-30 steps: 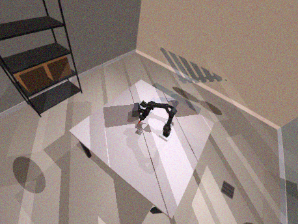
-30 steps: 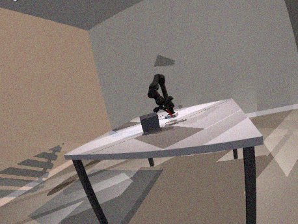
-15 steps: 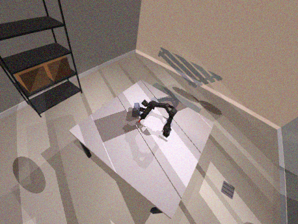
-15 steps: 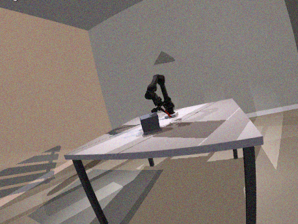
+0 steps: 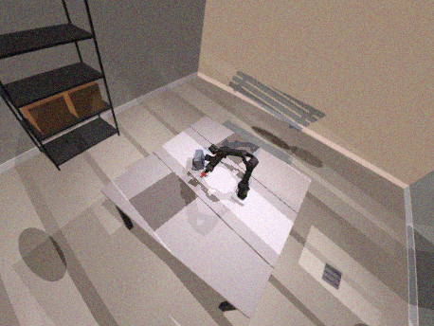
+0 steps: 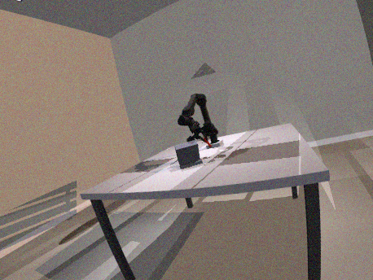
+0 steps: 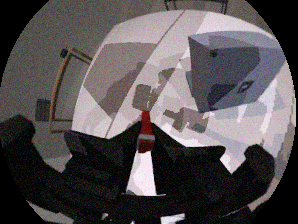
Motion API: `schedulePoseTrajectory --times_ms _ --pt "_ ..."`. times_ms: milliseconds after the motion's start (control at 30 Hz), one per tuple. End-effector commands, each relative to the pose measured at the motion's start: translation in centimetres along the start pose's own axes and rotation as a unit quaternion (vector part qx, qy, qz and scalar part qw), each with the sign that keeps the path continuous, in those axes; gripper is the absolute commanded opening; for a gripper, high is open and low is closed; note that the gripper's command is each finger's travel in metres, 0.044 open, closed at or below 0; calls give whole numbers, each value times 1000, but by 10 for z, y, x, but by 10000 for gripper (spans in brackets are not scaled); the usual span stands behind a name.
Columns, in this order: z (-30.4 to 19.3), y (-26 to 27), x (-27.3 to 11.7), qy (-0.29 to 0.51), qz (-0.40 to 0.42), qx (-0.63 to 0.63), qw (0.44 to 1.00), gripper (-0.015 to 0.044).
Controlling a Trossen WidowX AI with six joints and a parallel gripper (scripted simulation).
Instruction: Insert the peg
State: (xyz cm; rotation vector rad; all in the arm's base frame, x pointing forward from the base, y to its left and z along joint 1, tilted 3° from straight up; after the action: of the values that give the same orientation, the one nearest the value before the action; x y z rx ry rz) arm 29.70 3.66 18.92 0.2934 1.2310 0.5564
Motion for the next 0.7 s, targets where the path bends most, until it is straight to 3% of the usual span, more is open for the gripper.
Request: schedulePoseTrajectory --times_ms 0,667 --pt "-1 -5 -2 -8 7 -8 1000 0" --pt "-2 -28 -13 -52 27 -40 997 0"
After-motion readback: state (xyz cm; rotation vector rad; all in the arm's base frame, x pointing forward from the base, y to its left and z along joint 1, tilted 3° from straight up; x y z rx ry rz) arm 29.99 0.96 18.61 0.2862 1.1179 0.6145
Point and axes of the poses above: the point midway between the two fingers, 35 mm back from their tips, its own x axis out along the fingers, its own y axis across the jaws, z = x × y, the point moved 9 cm from there along -x, back along the fingers, and after that the axes turned 10 degrees about x, right-handed, at the moved point
